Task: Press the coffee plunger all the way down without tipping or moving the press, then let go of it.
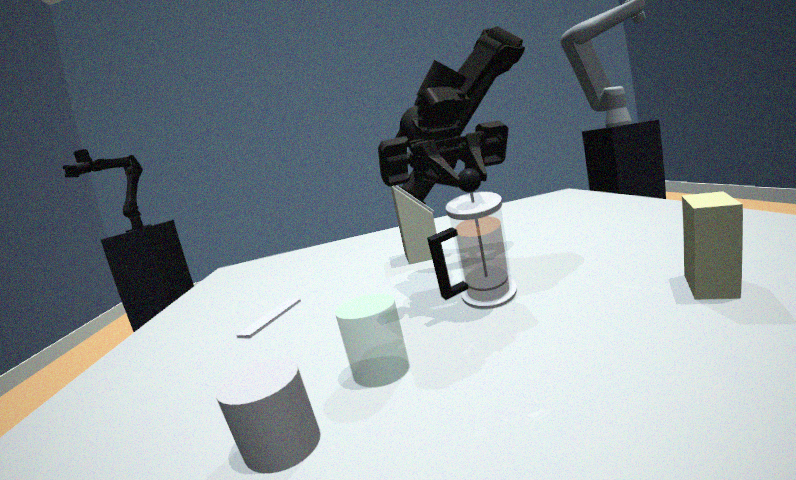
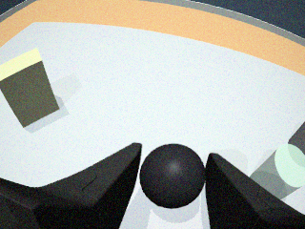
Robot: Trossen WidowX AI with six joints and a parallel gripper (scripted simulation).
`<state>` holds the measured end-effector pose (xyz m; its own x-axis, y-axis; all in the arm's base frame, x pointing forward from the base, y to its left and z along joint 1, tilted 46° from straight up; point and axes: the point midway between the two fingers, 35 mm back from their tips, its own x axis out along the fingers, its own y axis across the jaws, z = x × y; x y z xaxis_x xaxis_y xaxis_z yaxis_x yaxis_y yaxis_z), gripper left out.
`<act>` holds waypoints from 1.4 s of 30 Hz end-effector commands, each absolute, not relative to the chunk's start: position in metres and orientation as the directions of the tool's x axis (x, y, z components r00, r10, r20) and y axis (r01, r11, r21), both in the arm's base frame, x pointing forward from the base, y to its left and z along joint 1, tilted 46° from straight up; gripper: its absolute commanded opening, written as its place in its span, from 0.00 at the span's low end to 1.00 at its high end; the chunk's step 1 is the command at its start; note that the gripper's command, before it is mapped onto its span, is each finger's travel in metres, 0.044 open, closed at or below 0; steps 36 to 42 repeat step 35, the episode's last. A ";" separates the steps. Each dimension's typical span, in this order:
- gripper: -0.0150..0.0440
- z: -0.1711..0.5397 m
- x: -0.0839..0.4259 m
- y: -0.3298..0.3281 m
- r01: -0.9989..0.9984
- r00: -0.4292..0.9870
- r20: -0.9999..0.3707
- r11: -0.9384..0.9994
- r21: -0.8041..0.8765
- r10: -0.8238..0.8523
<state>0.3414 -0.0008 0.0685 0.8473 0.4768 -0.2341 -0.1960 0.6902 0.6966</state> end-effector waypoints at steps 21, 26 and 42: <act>1.00 0.099 0.327 -0.032 -0.185 0.844 -0.250 0.694 0.696 0.476; 1.00 0.129 0.301 -0.051 -0.191 0.840 -0.245 0.687 0.701 0.484; 1.00 0.130 0.300 -0.051 -0.191 0.840 -0.245 0.687 0.701 0.484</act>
